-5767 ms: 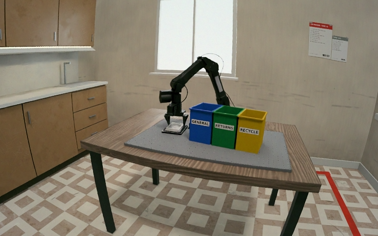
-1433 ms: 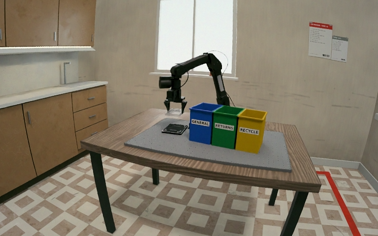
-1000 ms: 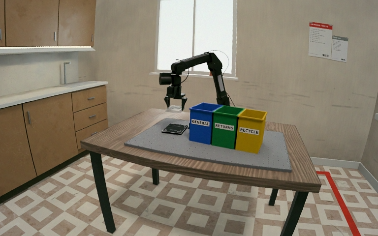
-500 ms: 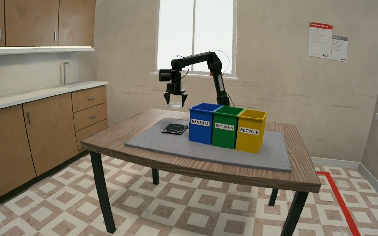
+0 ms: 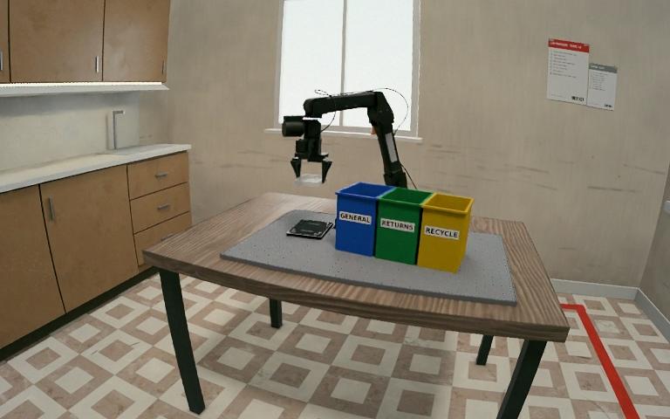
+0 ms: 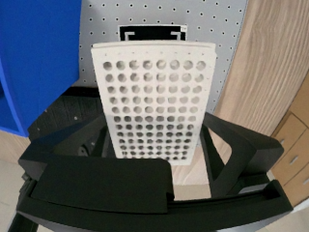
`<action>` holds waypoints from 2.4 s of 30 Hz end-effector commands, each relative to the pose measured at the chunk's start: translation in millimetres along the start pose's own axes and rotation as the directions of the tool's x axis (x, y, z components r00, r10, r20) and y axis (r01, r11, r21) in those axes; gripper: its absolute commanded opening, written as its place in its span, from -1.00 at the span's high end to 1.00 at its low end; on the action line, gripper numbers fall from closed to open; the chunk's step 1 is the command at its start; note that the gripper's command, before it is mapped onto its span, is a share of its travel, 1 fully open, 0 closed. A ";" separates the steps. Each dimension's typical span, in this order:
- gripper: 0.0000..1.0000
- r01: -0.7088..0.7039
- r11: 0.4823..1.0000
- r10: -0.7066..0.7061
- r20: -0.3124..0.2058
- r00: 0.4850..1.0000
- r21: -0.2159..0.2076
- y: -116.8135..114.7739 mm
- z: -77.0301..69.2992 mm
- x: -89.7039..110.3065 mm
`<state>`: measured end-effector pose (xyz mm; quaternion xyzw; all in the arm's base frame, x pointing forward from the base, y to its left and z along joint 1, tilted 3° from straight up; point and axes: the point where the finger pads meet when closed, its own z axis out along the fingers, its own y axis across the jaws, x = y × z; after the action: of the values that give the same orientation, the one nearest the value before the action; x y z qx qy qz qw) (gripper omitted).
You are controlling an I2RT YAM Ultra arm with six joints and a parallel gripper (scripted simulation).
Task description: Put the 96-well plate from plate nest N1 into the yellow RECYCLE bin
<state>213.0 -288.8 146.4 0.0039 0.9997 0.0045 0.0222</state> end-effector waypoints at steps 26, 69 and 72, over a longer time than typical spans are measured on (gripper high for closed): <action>1.00 -0.007 1.000 0.007 0.008 1.000 -0.003 0.5 -23.3 2.5; 1.00 -0.230 0.973 0.230 0.020 0.973 0.003 82.9 -24.8 -23.7; 1.00 -0.231 0.973 0.231 0.014 0.973 0.000 93.2 -23.0 -25.2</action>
<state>232.8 -203.9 163.9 0.1134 0.9933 0.0185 0.0129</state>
